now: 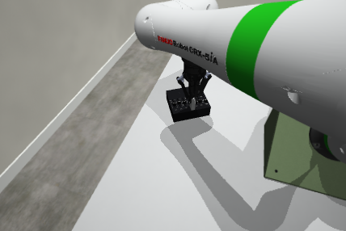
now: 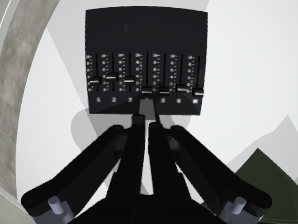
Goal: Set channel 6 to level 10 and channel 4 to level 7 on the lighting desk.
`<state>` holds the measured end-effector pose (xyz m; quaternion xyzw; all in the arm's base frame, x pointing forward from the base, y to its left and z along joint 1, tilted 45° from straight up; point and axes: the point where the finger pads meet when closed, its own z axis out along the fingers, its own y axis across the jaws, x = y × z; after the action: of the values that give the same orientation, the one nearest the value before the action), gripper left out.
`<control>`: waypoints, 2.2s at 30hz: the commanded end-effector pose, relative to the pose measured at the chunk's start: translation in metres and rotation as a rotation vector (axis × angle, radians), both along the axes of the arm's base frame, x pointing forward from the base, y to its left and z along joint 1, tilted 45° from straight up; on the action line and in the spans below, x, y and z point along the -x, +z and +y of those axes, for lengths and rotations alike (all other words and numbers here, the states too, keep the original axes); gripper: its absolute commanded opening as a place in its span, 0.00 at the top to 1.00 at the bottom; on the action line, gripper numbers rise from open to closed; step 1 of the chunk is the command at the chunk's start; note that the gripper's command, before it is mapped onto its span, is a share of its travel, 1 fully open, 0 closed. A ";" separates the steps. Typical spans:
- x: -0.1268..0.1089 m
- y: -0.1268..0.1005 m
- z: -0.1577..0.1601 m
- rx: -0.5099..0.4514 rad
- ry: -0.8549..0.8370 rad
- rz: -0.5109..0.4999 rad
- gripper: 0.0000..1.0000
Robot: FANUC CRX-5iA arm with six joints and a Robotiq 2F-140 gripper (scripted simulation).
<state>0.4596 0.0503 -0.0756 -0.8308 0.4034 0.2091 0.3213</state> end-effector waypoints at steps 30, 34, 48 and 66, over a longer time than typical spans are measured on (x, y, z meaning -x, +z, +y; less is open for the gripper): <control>-0.003 -0.002 -0.002 0.000 0.000 0.000 1.00; -0.003 -0.003 -0.003 0.000 0.000 0.000 1.00; -0.007 -0.007 -0.007 0.000 0.000 0.000 1.00; -0.013 -0.013 -0.012 0.000 0.000 0.000 1.00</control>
<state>0.4715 0.0394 -0.0879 -0.8308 0.4034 0.2091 0.3214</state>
